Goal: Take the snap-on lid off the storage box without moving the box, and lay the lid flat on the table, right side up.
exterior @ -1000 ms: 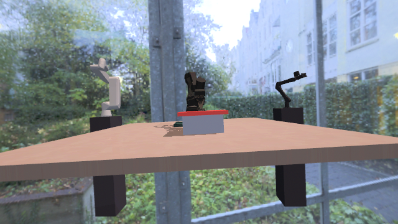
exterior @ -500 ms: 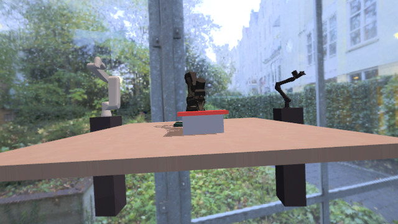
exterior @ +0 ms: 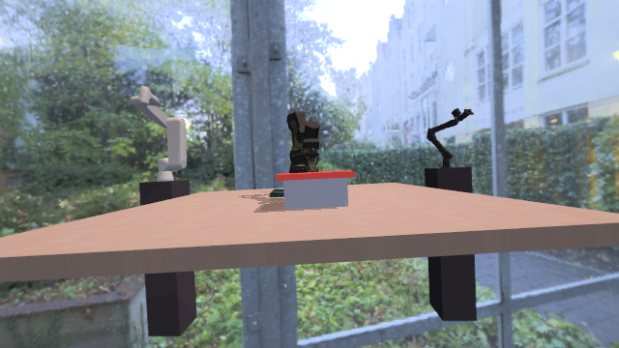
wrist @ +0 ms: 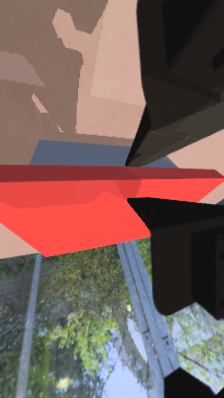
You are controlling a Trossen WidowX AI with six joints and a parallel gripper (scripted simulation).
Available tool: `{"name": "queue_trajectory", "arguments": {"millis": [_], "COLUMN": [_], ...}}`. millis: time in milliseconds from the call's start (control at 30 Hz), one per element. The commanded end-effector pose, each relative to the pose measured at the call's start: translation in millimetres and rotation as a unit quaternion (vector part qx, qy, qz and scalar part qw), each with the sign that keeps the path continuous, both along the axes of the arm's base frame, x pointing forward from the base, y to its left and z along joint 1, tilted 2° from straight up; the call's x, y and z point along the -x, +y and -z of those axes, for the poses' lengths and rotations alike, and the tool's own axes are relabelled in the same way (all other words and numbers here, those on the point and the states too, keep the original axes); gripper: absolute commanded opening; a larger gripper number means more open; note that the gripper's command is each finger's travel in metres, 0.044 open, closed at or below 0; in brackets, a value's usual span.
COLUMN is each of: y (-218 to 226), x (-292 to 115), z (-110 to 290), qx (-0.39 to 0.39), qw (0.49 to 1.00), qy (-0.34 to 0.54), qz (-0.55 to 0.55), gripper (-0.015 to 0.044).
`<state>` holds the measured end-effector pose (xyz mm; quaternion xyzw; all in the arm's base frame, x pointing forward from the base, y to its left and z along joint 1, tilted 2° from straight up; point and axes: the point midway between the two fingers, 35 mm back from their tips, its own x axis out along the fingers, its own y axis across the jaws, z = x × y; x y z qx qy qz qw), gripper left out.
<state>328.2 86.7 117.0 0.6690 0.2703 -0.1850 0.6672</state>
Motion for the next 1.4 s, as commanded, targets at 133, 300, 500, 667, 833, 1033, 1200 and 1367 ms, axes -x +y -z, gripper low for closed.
{"name": "queue_trajectory", "arguments": {"millis": [133,300,500,667,833,1033,1200,1367], "y": [-0.2,-0.4,-0.5,-0.6,-0.7,-0.8,-0.9,-1.0], "x": [0.3,0.7,0.9,1.0,1.1,1.2,1.3,1.4], "z": [-2.7,-3.7,-4.9,-5.9,-6.9,-8.1,-9.1,-10.1], "qx": [0.000,0.000,0.000,0.000,0.000,0.000,0.000,0.000], "qw": [1.000,1.000,1.000,1.000,1.000,1.000,1.000,1.000], "qy": [0.000,0.000,0.000,0.000,0.000,0.000,0.000,0.000], "qz": [0.000,0.000,0.000,0.000,0.000,0.000,0.000,0.000], "gripper": [0.0000,0.0000,0.0000,0.0000,0.0000,0.0000,0.0000,0.0000]}}
